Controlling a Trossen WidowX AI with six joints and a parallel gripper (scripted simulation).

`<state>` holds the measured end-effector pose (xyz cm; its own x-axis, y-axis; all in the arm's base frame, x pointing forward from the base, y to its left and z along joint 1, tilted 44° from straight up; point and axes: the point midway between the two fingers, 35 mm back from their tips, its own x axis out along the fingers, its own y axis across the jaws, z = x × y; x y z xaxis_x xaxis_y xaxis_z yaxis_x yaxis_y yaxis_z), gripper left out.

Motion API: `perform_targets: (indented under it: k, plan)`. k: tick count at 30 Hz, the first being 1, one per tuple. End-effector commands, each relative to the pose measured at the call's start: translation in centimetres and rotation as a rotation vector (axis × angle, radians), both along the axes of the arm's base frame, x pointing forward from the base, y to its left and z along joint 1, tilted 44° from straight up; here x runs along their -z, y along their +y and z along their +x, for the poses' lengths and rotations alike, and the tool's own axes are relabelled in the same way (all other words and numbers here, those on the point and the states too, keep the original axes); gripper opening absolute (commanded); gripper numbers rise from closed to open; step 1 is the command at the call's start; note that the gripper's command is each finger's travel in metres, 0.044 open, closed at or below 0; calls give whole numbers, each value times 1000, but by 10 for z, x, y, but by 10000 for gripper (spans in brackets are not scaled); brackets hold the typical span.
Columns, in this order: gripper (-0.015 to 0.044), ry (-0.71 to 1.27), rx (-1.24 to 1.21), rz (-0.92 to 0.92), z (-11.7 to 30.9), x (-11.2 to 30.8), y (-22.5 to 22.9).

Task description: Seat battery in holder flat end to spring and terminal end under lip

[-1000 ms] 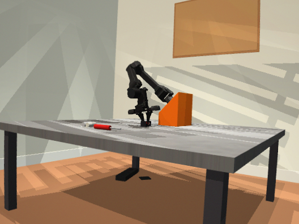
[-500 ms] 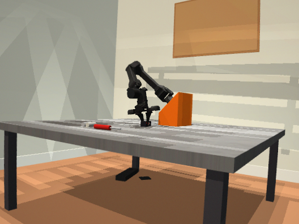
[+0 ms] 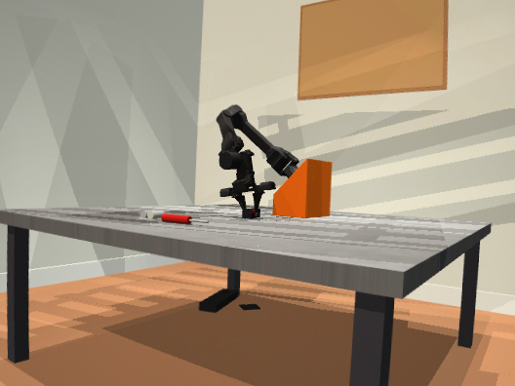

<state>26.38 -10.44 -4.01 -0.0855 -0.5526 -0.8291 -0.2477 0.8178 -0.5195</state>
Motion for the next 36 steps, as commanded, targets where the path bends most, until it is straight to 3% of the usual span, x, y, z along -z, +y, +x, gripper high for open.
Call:
perform_targets:
  k: [1, 7, 17, 36]
  plan:
    - [173, -2, 1, 1, 0, -4, 4]
    - [173, -2, 0, 1, 1, -9, 9]
    - [435, -2, 0, 5, 4, -59, 58]
    - [440, -2, 0, 5, 6, -59, 60]
